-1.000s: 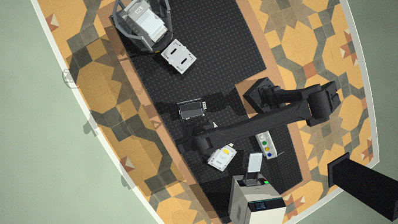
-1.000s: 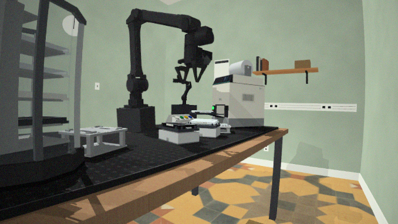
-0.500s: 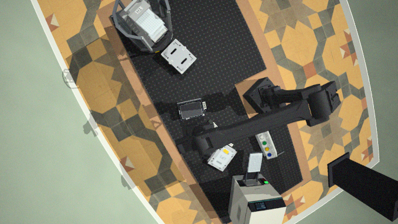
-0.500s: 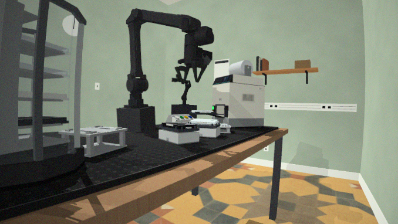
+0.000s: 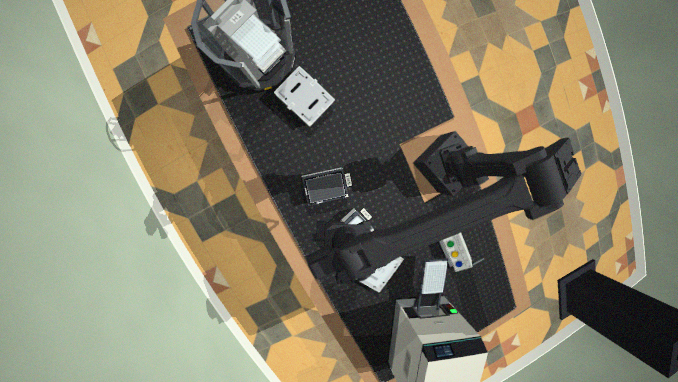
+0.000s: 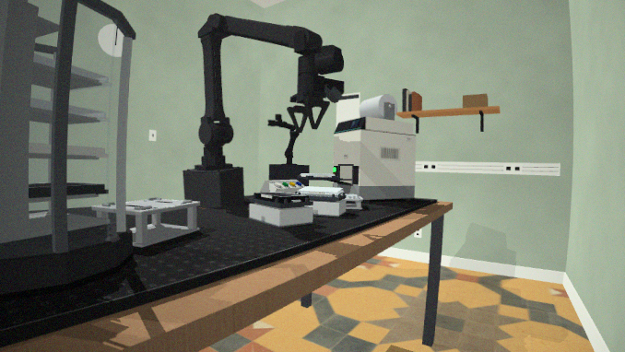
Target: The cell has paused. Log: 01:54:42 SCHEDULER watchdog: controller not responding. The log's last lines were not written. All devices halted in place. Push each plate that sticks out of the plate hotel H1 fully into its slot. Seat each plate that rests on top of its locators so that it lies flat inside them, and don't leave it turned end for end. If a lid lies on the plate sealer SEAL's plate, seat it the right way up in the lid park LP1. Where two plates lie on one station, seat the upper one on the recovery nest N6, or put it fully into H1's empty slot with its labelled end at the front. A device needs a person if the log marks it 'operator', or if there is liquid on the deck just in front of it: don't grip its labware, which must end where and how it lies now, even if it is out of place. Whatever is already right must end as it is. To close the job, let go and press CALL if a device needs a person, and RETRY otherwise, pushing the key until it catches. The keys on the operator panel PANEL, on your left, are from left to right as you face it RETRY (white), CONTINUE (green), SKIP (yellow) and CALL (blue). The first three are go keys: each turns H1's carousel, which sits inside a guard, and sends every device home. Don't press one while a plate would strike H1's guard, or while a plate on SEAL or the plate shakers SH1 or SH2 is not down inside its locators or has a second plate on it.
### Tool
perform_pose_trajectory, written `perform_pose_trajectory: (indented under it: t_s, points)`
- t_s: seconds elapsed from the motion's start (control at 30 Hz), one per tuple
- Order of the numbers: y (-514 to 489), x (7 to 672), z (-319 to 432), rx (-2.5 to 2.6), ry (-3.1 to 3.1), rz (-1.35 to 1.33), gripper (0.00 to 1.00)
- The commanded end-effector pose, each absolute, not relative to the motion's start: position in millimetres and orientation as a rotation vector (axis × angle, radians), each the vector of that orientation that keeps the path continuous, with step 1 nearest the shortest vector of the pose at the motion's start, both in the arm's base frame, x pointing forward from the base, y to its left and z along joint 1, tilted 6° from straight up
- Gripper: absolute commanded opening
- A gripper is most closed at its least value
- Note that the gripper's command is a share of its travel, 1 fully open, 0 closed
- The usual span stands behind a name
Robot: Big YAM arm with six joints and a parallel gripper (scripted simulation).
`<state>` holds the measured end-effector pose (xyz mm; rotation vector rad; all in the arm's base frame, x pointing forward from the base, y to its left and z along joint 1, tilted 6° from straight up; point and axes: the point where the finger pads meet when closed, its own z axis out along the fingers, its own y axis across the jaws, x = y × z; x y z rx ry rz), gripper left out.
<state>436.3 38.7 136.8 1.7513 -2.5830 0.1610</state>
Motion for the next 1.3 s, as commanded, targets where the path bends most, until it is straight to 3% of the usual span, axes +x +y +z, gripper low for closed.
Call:
perform_pose_trajectory:
  t_s: [0.0, 0.93, 1.27]
  points:
    - [52, 435, 144, 1.510, -2.764, 0.188, 1.00]
    - [105, 433, 137, 0.312, -3.185, 0.162, 1.00]
    - [135, 425, 145, 0.712, -3.137, 0.162, 1.00]
